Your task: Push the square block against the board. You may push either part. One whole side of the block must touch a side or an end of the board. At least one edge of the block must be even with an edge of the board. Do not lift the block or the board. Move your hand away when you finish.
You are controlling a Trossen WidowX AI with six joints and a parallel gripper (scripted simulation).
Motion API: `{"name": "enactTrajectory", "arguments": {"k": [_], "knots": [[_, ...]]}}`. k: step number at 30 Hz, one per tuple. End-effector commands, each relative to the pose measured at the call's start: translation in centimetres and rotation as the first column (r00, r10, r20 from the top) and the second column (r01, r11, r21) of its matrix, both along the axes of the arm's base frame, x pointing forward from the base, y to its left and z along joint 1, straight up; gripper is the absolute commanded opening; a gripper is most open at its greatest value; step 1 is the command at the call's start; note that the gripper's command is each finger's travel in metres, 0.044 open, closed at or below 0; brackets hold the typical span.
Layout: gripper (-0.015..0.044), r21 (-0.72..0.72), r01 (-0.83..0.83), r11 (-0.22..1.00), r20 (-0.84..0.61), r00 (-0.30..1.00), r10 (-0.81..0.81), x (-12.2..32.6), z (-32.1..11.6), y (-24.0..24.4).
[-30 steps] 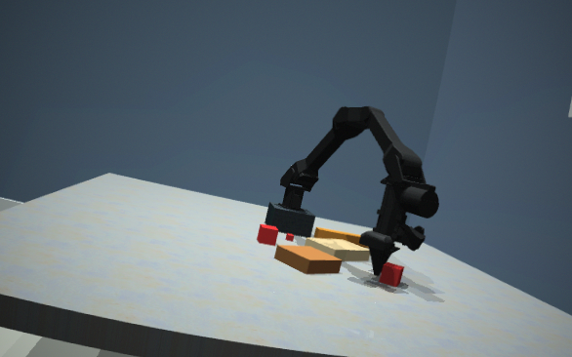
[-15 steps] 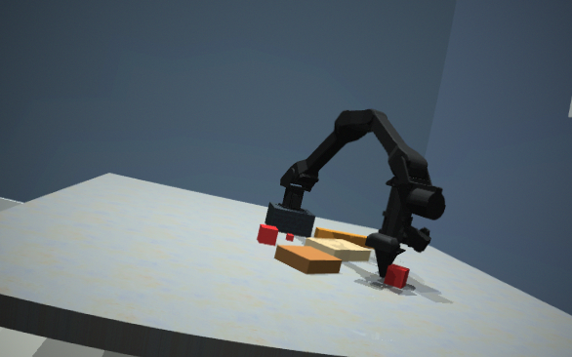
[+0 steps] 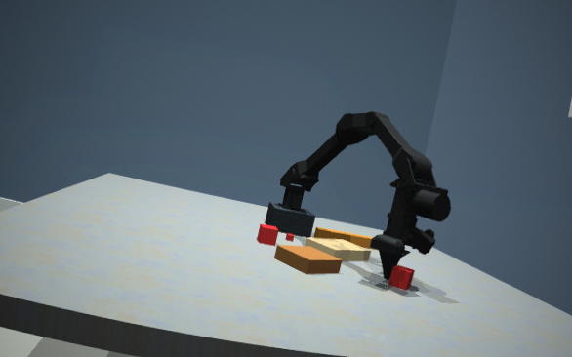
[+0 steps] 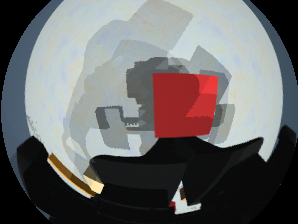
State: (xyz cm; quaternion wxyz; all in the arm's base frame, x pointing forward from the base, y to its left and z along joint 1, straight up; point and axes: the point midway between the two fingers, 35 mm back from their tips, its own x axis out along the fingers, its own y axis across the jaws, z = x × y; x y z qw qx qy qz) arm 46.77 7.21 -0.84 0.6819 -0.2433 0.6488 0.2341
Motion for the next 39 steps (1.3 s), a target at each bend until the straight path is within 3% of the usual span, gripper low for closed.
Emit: {"name": "enactTrajectory", "arguments": {"k": [1,39], "knots": [[0.0,-0.003,0.006,1.0,0.003,1.0,-0.006,0.2,0.1,0.0],[0.0,-0.005,0.006,1.0,0.0,1.0,-0.006,-2.9,-0.2,-2.5]]}}
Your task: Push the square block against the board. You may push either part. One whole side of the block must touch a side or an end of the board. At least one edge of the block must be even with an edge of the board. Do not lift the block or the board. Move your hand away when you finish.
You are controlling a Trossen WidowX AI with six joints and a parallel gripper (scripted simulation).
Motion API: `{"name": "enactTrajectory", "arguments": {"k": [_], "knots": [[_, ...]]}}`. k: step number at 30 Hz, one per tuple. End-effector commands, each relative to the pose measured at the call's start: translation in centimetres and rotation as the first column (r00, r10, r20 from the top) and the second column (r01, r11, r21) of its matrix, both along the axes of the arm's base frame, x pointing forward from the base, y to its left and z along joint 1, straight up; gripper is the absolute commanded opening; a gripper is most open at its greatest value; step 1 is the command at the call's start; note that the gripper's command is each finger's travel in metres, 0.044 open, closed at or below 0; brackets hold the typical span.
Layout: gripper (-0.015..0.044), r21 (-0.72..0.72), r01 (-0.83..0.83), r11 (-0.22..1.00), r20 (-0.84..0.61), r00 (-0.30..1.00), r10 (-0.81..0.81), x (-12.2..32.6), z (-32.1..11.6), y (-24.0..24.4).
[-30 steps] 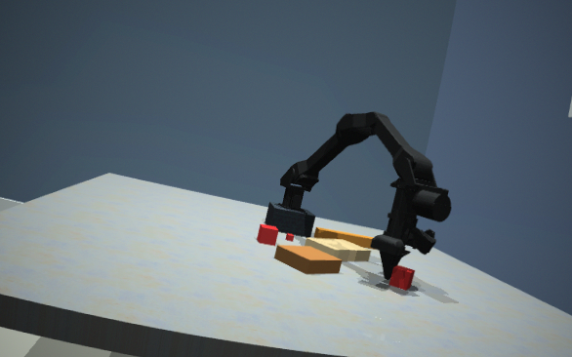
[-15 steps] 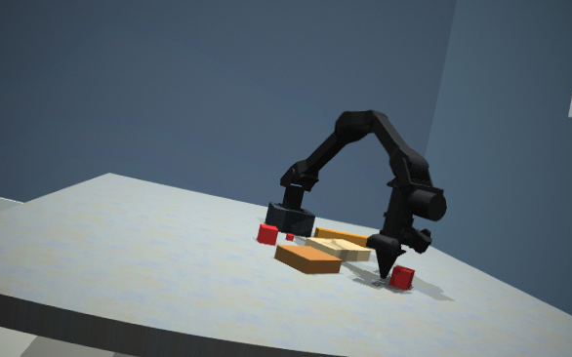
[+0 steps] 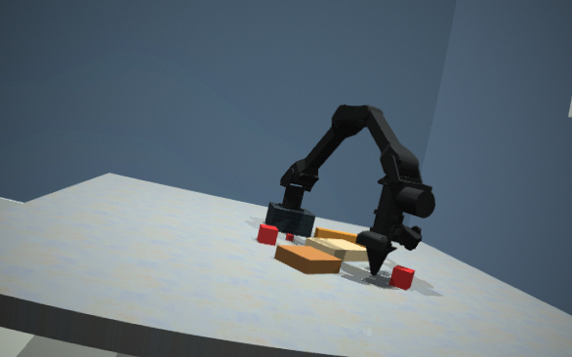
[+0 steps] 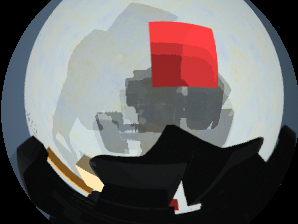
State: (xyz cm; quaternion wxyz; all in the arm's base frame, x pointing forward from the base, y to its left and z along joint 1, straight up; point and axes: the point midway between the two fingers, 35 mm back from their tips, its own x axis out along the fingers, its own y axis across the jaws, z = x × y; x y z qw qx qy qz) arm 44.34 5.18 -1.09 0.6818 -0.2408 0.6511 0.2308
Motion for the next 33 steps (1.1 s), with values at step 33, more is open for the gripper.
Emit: {"name": "enactTrajectory", "arguments": {"k": [33], "knots": [[0.0,0.004,0.211,0.977,-0.01,0.977,-0.211,-16.4,6.7,-2.5]]}}
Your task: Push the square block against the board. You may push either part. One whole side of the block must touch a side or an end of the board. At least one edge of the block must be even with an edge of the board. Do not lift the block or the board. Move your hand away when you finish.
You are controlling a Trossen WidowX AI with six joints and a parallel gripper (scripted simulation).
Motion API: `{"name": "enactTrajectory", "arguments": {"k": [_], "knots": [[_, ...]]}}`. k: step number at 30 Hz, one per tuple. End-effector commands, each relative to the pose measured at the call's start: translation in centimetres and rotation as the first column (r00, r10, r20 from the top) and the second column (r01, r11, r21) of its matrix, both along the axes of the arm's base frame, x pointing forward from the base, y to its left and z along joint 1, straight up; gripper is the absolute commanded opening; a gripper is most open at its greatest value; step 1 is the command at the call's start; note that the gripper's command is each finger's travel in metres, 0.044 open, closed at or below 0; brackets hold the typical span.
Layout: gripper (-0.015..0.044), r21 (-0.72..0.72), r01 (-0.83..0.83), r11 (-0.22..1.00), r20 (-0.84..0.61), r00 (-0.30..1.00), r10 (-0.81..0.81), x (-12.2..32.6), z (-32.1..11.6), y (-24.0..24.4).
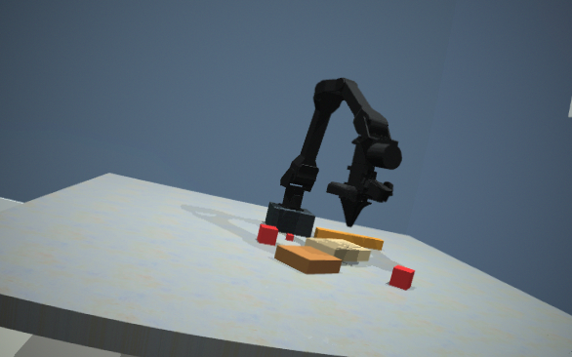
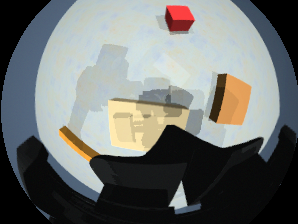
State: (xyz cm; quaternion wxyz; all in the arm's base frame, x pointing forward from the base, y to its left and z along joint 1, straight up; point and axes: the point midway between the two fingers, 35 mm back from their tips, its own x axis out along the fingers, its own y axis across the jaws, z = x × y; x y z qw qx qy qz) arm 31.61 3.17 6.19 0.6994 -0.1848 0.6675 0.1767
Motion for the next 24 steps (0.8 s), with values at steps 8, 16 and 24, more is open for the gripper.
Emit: {"name": "enactTrajectory", "arguments": {"k": [8,16,24], "knots": [[0.0,-0.001,0.151,0.989,-0.021,0.988,-0.151,-12.0,-3.0,-1.5],[0.0,-0.002,0.153,0.988,-0.021,0.988,-0.153,-11.9,-6.6,-1.5],[0.0,-0.002,0.153,0.988,-0.021,0.988,-0.153,-12.1,-8.6,-1.5]]}}
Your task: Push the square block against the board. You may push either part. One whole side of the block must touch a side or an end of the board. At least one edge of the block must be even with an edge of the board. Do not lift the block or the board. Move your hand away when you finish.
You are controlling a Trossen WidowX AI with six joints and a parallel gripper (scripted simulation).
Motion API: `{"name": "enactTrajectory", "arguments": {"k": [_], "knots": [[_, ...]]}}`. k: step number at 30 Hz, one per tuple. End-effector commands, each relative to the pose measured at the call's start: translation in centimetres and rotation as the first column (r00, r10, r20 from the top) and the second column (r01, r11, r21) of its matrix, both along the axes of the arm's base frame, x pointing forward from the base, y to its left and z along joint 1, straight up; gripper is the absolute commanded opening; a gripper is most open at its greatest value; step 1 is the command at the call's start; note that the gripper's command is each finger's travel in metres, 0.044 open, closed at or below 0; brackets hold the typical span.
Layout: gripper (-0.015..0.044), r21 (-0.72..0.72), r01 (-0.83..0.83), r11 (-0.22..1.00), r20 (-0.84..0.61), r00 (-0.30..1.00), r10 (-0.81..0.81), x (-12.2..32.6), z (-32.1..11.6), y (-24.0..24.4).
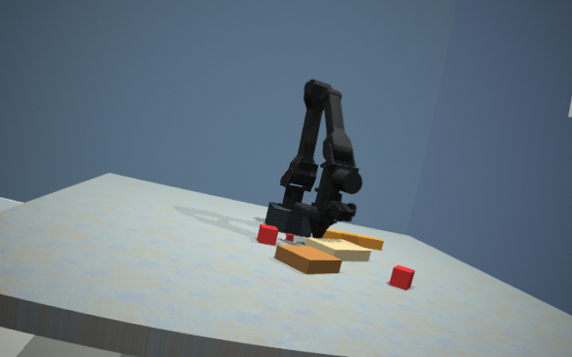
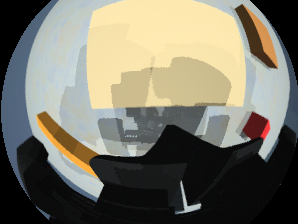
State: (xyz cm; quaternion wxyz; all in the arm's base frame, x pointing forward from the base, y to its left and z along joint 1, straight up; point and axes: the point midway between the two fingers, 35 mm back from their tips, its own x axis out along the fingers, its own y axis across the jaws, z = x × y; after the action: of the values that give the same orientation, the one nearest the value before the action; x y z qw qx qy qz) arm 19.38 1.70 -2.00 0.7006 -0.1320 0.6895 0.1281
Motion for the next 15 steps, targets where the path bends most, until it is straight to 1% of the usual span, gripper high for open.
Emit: {"name": "enactTrajectory", "arguments": {"k": [1,15], "knots": [[0.0,-0.002,0.007,1.0,0.008,1.0,-0.007,0.2,-0.4,0.0],[0.0,-0.002,0.007,1.0,0.009,1.0,-0.007,1.3,-0.2,0.3]]}}
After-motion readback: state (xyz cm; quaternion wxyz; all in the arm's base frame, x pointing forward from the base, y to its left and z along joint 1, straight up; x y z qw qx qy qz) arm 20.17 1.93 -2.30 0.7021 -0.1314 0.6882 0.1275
